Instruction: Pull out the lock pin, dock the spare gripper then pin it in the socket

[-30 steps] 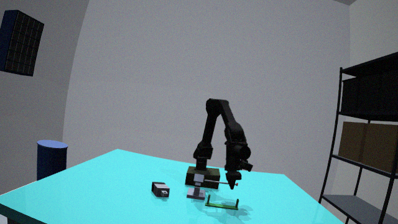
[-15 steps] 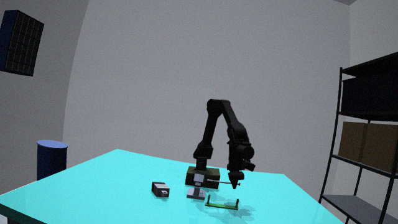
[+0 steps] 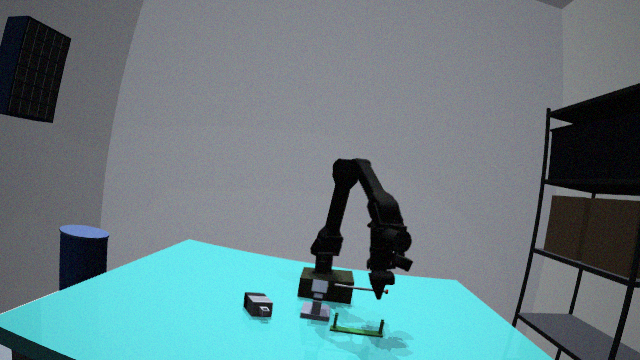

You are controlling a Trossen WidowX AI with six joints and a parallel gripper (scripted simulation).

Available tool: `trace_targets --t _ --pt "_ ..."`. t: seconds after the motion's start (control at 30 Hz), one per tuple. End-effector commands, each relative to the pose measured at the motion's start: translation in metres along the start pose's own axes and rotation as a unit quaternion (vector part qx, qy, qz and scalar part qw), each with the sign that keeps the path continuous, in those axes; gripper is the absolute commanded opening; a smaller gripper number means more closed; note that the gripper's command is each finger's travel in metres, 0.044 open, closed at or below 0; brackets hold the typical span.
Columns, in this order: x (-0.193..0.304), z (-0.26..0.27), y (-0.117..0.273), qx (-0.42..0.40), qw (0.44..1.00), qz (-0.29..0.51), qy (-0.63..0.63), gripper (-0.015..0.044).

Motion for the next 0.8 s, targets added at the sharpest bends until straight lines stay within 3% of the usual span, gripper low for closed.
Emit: trace_targets --t 0.0,0.37,0.77 --pt "-0.002 0.000 0.009 0.001 1.000 0.000 0.000 0.0000" --pt "-0.002 -0.001 0.007 -0.003 1.000 0.001 0.000 0.0000" --pt "-0.013 -0.036 0.013 0.001 1.000 0.000 -0.009 0.0000"
Point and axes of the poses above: the point midway between the two fingers, 35 mm back from their tips, its own y axis back along the fingers, its own z axis across the jaws, x = y × z, the point moved 2 cm from there along y, back along the fingers, and after that the axes turned 11 degrees about y, right-handed, at the moved point
